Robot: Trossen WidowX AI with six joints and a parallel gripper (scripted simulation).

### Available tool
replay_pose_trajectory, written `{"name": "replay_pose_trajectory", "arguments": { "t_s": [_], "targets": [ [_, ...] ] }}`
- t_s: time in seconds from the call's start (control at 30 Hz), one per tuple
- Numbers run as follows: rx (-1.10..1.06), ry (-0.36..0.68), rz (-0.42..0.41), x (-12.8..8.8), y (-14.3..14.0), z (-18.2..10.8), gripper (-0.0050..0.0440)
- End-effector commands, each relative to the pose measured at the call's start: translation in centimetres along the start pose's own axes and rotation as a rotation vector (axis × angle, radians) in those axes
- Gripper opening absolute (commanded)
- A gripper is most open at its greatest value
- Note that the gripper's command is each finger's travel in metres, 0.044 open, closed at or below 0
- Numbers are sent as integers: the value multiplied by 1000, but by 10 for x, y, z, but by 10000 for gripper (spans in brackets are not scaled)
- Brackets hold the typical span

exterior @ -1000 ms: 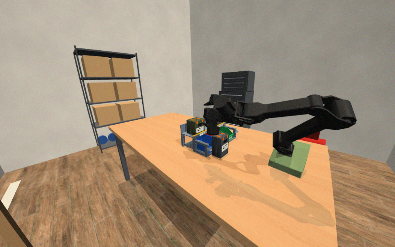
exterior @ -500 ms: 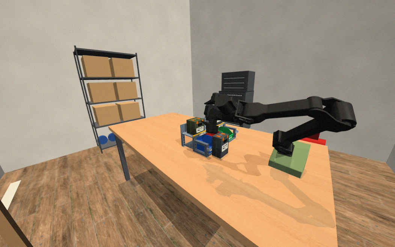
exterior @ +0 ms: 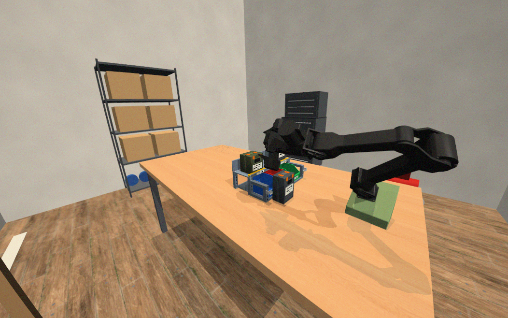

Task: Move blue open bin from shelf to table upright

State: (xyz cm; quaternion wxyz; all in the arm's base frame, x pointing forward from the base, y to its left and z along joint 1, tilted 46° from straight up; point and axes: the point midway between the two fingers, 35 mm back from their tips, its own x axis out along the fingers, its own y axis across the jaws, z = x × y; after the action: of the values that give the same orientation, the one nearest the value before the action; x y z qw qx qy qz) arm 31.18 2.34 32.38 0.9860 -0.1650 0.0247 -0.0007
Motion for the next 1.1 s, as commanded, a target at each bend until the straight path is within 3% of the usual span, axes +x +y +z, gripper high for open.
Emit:
{"name": "replay_pose_trajectory", "arguments": {
  "t_s": [0.0,0.4,0.57,1.07],
  "targets": [
    [90,-27,-7,1,-7,-2,440],
    [90,-27,-7,1,-7,-2,440],
    [214,-68,-11,3,-17,-4,440],
    [282,-96,-12,3,-23,-4,440]
  ]
}}
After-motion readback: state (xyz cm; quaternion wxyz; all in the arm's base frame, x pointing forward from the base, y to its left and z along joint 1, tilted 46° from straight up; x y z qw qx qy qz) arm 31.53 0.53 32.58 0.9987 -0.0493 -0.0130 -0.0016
